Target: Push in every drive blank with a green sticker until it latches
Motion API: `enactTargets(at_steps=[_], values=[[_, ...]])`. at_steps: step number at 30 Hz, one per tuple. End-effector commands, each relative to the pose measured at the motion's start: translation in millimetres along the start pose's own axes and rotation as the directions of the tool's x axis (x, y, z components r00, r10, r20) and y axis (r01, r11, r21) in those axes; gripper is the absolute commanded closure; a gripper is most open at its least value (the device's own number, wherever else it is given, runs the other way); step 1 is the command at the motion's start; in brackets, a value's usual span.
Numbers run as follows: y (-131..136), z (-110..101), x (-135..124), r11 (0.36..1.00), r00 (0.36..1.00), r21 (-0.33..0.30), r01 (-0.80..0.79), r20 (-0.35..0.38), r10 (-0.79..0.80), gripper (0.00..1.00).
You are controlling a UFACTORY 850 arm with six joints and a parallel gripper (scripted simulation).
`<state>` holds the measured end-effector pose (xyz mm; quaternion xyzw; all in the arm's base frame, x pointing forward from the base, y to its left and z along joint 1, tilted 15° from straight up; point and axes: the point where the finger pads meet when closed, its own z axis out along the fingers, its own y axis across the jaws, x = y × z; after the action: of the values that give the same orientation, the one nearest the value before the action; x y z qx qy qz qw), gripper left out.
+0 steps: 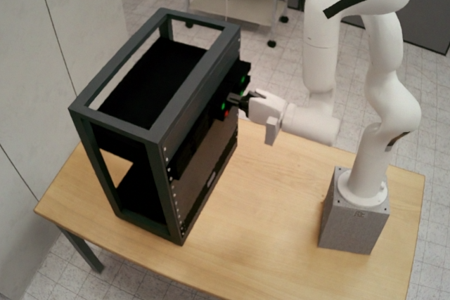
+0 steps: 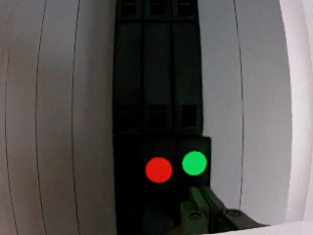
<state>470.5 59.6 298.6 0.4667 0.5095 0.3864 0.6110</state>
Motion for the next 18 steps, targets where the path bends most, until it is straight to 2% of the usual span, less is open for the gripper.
enactTargets(at_steps=[1, 12, 18], values=[[0.6, 4.8, 0.3, 1.000, 1.000, -0.002, -0.001, 0.000, 0.001, 1.00], [0.6, 5.4, 0.3, 1.000, 1.000, -0.002, -0.001, 0.000, 0.001, 1.00], [0.7, 13.6, 0.2, 1.000, 1.000, -0.002, -0.001, 0.000, 0.001, 1.00]])
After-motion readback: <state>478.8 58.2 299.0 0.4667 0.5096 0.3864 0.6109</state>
